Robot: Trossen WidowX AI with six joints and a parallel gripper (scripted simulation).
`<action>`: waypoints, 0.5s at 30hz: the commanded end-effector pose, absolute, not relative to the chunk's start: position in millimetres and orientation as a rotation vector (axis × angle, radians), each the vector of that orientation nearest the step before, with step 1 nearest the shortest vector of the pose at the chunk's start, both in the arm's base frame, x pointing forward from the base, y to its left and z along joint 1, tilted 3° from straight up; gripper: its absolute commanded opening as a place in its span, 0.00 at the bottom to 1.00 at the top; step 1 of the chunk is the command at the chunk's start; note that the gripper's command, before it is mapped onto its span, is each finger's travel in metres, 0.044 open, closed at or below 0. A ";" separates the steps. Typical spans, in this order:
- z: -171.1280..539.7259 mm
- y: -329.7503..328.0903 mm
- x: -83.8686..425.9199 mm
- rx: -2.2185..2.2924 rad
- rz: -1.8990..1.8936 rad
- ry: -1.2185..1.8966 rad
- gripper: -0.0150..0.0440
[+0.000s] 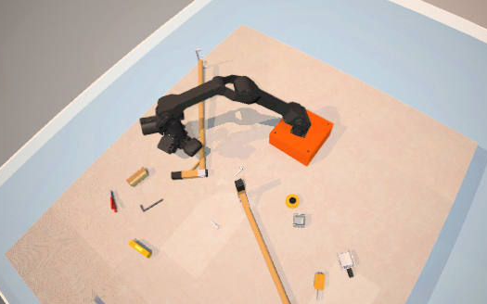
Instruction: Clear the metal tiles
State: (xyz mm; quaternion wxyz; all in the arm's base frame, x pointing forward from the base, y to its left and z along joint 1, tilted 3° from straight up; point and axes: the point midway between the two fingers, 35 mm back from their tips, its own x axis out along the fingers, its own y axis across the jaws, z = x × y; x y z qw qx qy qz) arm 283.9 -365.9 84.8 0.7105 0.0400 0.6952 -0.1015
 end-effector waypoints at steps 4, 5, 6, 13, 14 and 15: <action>108.3 -364.7 284.0 0.090 -0.232 1.538 0.25; 111.5 -364.3 283.9 0.090 -0.232 1.538 0.25; 114.6 -363.9 283.7 0.090 -0.232 1.538 0.25; 128.3 -361.1 283.7 0.088 -0.228 1.538 0.25; 128.3 -359.0 286.0 0.086 -0.222 1.536 0.25; 128.4 -355.4 289.8 0.084 -0.214 1.533 0.25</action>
